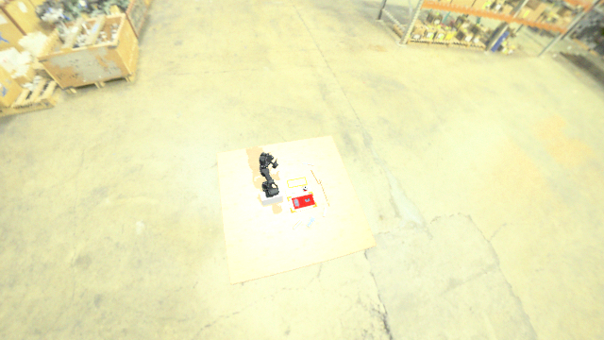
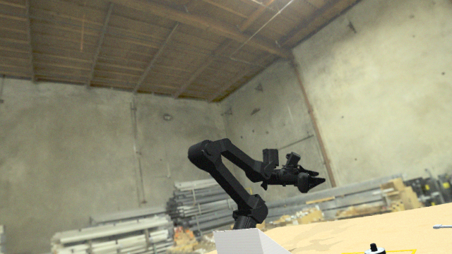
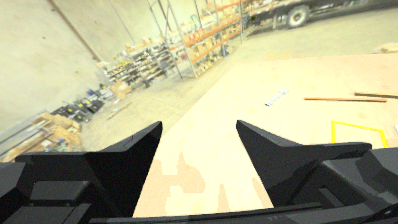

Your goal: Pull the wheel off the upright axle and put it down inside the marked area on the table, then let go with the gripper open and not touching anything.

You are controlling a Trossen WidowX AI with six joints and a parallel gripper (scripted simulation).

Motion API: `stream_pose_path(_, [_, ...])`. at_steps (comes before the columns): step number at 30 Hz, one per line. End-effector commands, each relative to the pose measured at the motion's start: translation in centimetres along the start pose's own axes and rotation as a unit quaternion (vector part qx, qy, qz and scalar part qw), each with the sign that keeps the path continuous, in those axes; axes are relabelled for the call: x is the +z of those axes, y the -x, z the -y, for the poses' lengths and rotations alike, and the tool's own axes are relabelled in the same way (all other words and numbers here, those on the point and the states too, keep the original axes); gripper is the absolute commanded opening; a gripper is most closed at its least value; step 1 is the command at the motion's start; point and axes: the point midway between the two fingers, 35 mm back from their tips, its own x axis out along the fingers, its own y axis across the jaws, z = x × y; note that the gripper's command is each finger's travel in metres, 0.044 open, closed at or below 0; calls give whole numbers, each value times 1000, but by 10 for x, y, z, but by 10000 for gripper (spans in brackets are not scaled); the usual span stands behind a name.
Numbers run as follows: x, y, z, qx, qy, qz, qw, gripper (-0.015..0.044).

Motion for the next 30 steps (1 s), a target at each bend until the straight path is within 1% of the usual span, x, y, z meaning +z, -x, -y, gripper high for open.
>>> stream_pose_path(1, [0, -1, 0, -1, 4, -1, 1000, 374])
stream_pose_path(4, [-5, -11, -2, -14, 66, -15, 998, 300])
stream_pose_path(11, [-20, -47, 9, -73, 224, -82, 968, 300])
stream_pose_path(18, [-33, -81, 46, -149, 329, -177, 916, 300])
stream_pose_path(24, [-37, -101, 96, -222, 362, -268, 865, 300])
stream_pose_path(30, [-32, -109, 155, -293, 345, -358, 817, 300])
